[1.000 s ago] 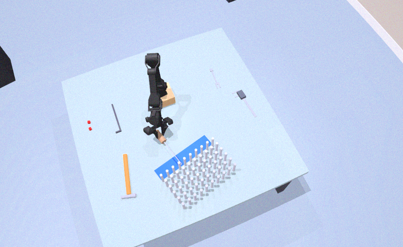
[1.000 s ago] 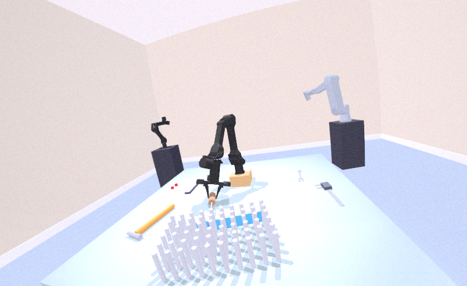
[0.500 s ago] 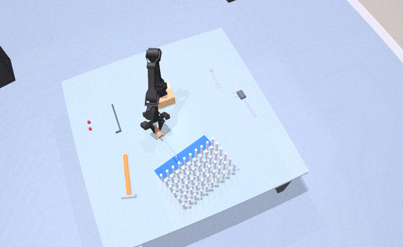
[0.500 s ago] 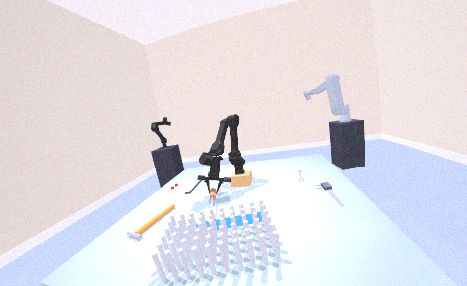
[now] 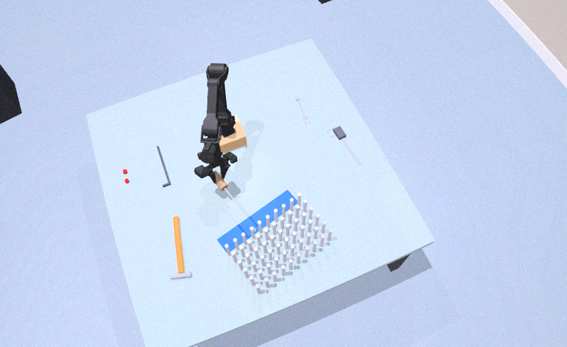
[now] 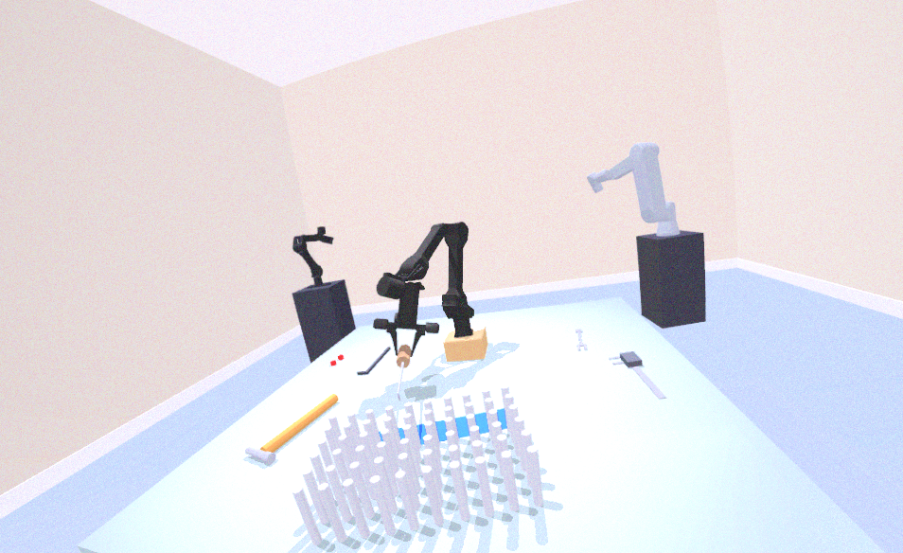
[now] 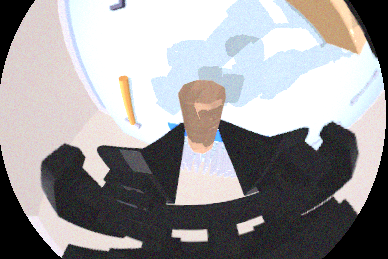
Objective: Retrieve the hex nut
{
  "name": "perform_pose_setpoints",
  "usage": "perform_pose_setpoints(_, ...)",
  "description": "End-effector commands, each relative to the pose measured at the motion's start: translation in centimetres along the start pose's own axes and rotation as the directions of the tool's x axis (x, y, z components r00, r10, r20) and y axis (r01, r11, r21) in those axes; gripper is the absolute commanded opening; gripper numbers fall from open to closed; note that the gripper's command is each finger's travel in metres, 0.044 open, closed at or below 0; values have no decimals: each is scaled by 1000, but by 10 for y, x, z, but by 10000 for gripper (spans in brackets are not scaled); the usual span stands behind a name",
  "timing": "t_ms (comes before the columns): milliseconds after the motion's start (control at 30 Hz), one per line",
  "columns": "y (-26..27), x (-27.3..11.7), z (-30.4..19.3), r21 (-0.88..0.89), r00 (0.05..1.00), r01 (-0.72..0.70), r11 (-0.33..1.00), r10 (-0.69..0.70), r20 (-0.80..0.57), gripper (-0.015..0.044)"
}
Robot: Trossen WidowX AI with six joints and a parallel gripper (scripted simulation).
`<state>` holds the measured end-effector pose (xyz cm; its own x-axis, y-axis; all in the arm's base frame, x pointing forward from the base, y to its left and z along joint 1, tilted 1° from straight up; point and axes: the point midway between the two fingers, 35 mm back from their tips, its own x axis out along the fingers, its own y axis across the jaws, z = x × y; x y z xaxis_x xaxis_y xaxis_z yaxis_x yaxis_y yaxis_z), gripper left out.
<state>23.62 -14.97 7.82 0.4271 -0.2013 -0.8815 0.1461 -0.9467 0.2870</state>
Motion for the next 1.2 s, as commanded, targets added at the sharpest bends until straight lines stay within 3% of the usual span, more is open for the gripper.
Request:
perform_pose_setpoints(0, 8, -24, -12, 3, 1000, -12, 1000, 12, -12, 0)
perform_pose_setpoints(233, 12, -56, -21, 5, 1000, -12, 1000, 12, -11, 0)
perform_pose_setpoints(267, 9, -39, -15, 2, 1000, 0, 1000, 0, -3, 0)
perform_pose_setpoints(1167, 131, -59, 43, -3, 998, -26, 1000, 26, 50, 0)
